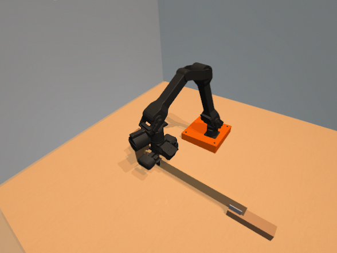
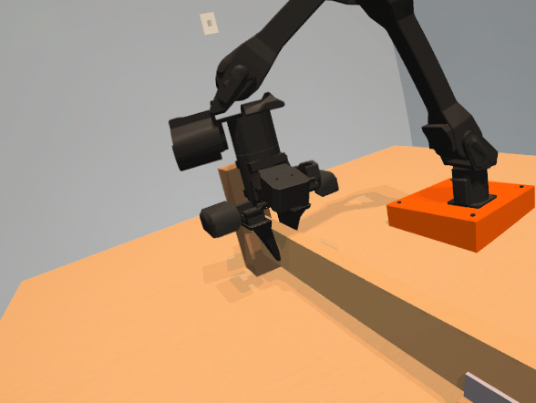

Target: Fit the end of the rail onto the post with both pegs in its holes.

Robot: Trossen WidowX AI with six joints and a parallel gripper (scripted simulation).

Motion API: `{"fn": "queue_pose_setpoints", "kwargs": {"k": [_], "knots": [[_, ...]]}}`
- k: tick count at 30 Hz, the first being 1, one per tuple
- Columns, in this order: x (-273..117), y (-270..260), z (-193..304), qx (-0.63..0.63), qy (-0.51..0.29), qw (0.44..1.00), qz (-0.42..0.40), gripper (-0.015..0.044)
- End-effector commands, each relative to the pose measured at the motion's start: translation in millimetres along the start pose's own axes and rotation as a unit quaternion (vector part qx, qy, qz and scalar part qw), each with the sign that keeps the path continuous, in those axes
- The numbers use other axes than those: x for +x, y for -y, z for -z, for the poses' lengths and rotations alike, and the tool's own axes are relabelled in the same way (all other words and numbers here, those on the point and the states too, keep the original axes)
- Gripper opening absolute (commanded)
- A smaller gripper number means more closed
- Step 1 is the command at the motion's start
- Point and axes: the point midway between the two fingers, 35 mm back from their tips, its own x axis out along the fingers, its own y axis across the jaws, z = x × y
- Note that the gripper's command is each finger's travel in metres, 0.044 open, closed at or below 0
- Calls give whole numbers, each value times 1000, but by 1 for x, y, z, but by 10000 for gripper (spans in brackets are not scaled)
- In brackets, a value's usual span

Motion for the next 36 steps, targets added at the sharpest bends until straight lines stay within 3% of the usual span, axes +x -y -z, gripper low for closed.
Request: {"fn": "queue_pose_setpoints", "kwargs": {"k": [1, 36], "knots": [[-1, 1, 2, -1, -2, 1000, 1, 0], [0, 1, 13, -1, -2, 1000, 1, 0]]}}
